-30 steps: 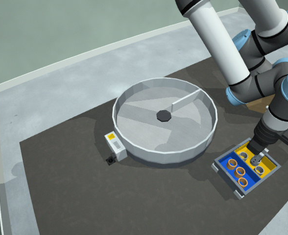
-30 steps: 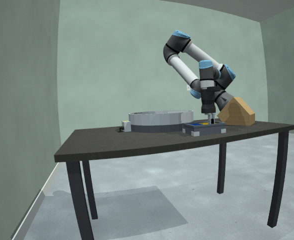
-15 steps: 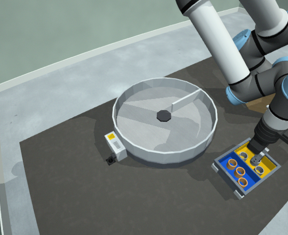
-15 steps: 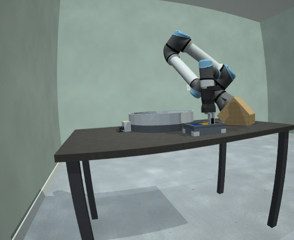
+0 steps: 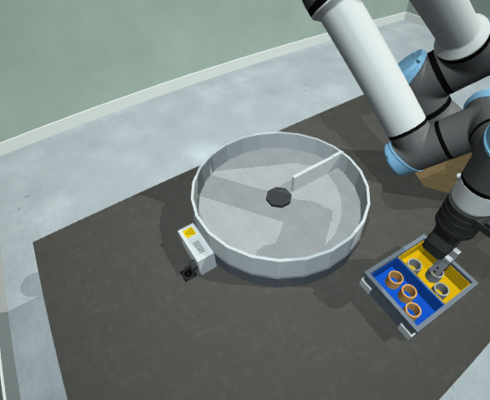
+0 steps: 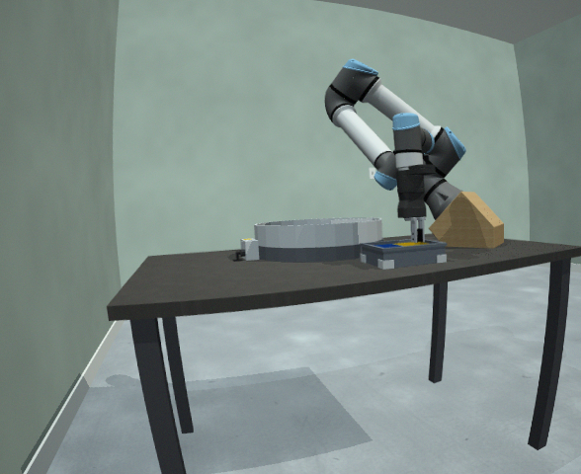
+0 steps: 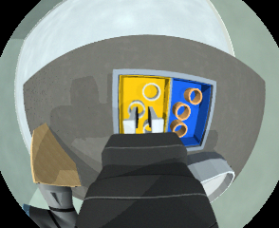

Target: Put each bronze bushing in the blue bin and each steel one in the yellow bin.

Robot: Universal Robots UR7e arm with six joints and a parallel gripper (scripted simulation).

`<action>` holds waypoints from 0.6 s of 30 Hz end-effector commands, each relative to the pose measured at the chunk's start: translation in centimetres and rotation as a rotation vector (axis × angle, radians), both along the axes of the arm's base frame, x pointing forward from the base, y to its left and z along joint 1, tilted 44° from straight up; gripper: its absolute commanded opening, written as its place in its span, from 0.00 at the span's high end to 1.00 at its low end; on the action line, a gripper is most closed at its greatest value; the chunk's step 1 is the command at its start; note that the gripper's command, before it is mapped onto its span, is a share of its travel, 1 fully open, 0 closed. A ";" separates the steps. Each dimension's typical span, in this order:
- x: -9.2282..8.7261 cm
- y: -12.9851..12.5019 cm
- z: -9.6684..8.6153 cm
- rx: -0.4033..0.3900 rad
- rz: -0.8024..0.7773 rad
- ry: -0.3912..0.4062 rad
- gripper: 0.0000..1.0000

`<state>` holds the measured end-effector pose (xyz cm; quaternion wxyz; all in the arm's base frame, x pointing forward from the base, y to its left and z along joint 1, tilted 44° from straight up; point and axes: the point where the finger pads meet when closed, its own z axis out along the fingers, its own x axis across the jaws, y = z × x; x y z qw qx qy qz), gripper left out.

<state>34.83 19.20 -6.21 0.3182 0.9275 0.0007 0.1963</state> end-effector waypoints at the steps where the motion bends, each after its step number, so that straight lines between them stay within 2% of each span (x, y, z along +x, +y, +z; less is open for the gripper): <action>1: -1.1 1.9 2.3 0.000 -0.001 0.000 0.58; 4: -1.1 1.9 2.3 0.000 -0.001 0.000 0.58; 9: -2.6 4.2 5.1 0.000 -0.001 0.000 0.58; 14: -2.6 4.2 5.1 0.000 -0.001 0.000 0.58; 18: -3.7 6.1 7.4 0.000 -0.001 0.000 0.58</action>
